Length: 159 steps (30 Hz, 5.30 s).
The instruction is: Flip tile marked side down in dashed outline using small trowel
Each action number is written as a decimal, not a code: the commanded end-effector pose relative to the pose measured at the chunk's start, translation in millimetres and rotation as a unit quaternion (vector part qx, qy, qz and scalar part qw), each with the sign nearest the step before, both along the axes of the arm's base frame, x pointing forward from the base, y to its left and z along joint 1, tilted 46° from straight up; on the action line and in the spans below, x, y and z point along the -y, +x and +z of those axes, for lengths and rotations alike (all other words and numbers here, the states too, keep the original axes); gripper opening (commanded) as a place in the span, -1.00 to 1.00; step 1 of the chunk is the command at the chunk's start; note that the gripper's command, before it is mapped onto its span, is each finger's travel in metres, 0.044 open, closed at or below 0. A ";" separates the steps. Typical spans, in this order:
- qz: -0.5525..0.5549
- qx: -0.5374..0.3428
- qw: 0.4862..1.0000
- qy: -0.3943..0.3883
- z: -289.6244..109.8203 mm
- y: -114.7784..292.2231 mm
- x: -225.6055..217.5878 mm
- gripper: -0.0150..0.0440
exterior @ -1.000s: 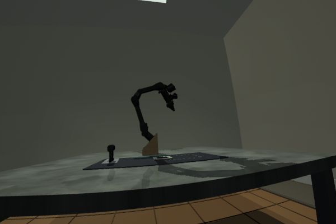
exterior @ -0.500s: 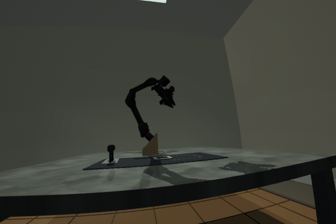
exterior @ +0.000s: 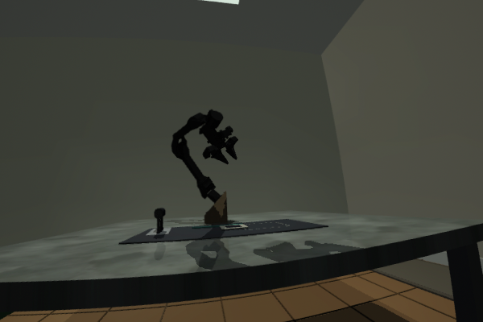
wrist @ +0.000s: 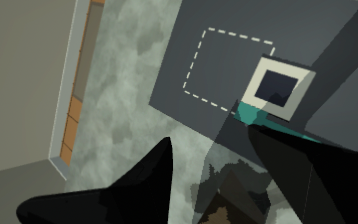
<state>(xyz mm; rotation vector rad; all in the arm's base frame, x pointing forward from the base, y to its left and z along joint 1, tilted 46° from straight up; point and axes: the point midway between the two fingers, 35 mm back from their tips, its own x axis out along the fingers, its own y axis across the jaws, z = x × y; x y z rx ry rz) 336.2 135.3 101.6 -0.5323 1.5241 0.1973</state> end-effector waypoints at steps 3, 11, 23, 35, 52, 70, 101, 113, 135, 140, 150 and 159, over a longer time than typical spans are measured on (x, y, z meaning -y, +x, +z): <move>-0.036 0.037 0.997 -0.054 19.6 29.1 72.2 0.42; -0.102 0.062 0.983 -0.136 43.7 42.6 169.2 0.42; -0.193 0.043 0.937 -0.289 94.0 12.6 317.2 0.42; -0.194 0.042 0.936 -0.291 88.7 11.9 325.8 0.42; -0.194 0.043 0.936 -0.292 69.9 10.6 346.2 0.42; -0.194 0.043 0.935 -0.292 65.0 9.8 351.5 0.15; -0.374 0.147 0.874 -0.273 65.0 9.8 351.6 -0.05; -0.509 0.228 0.792 -0.248 65.0 9.8 351.6 -0.05; -0.642 0.310 0.669 -0.210 65.0 9.8 351.6 -0.05; -0.642 0.310 0.669 -0.210 65.0 9.8 351.6 0.31; -0.642 0.310 0.669 -0.210 65.0 9.8 351.6 0.42; -0.642 0.310 0.669 -0.210 65.0 9.8 351.6 0.42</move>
